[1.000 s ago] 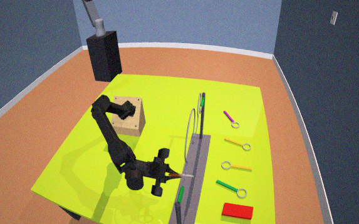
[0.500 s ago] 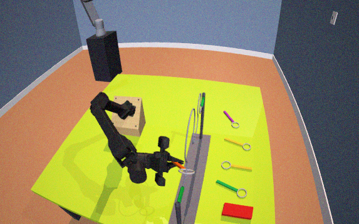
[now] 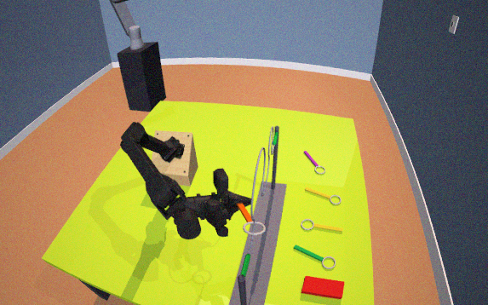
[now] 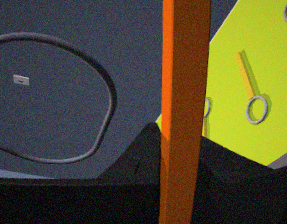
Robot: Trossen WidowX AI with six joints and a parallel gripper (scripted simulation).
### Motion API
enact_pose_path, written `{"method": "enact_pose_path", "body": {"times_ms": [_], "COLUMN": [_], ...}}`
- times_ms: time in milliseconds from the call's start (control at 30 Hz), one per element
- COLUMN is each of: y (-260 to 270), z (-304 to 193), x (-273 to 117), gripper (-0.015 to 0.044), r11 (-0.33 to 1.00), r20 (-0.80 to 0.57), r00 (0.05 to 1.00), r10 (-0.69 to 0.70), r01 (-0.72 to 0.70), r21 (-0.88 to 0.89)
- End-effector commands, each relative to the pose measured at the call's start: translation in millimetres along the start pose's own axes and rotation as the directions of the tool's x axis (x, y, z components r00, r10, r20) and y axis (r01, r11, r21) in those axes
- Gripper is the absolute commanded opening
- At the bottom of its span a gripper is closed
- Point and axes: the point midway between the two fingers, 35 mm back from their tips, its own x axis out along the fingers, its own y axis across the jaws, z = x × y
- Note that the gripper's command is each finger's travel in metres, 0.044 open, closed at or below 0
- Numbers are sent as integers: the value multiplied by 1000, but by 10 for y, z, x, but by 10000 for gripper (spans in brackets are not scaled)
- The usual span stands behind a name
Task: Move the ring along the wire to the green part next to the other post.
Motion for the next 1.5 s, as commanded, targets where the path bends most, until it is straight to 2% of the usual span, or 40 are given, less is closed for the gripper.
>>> {"method": "enact_pose_path", "body": {"times_ms": [0,367,800,1133,1467], "y": [154,543,931,1124,1220], "z": [-1,82,280,447,562], "x": [-7,-49,-157,-248,-313], "gripper": [-150,-150,-150,-150,-150], "r11": [995,931,782,673,632], "r20": [3,33,99,145,161], "r00": [999,983,948,922,912], "r10": [52,181,304,360,377], "r01": [-53,-182,-307,-364,-380], "r21": [84,317,542,644,675]}}
